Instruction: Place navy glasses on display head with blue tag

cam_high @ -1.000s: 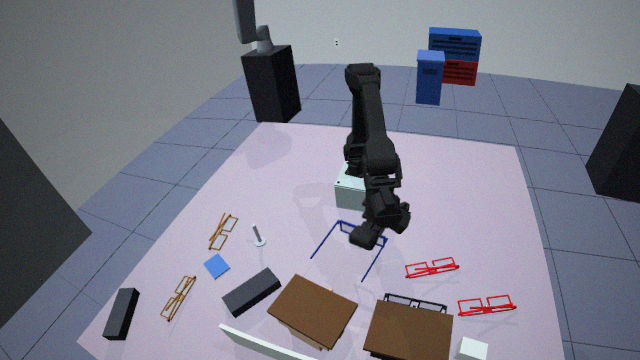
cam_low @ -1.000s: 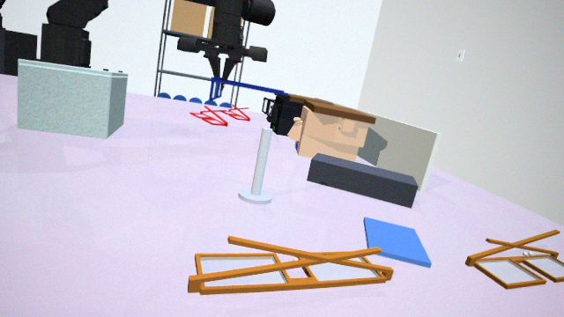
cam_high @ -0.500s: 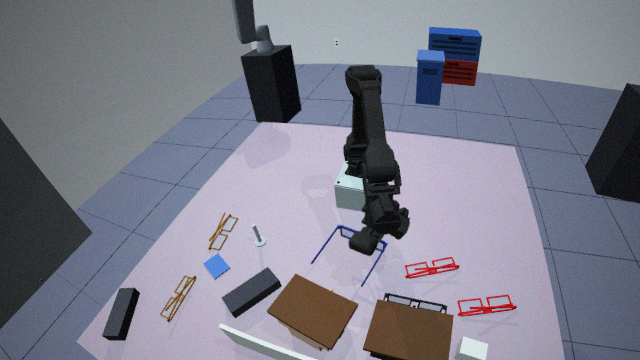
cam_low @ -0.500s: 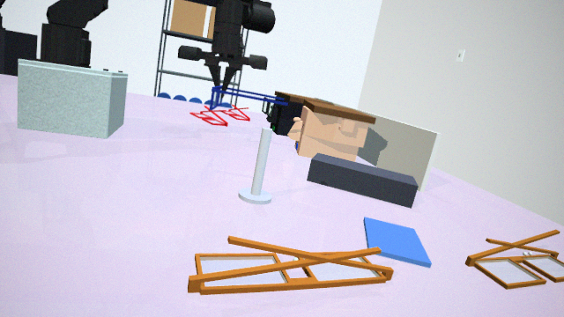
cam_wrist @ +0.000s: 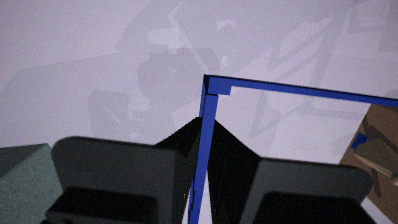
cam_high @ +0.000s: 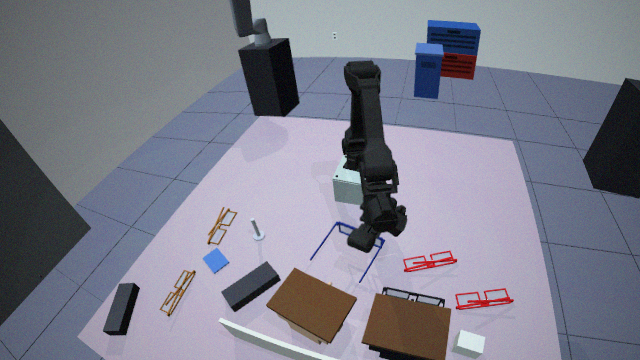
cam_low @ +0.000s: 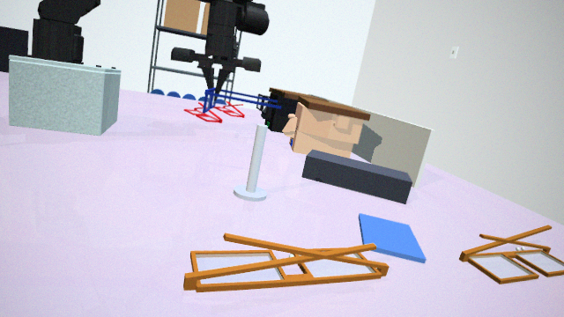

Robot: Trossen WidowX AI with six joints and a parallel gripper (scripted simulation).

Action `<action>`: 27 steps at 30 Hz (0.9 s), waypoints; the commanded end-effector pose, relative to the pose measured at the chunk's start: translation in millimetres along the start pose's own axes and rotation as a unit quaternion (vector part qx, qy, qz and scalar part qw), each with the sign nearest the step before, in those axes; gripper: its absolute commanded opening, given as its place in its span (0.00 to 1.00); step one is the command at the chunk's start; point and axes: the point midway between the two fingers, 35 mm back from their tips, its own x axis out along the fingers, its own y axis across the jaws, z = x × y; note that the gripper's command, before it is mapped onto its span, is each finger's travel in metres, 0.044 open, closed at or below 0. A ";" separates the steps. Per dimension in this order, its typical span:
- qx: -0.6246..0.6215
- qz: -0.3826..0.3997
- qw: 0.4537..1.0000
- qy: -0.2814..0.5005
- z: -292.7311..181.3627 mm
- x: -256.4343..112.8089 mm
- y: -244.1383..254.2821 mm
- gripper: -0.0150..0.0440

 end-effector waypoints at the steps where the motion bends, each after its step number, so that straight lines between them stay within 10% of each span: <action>1: -0.001 -0.003 1.000 -0.003 1.1 0.1 -5.2 0.25; 27: -0.001 -0.009 1.000 -0.003 0.8 2.3 -36.1 0.25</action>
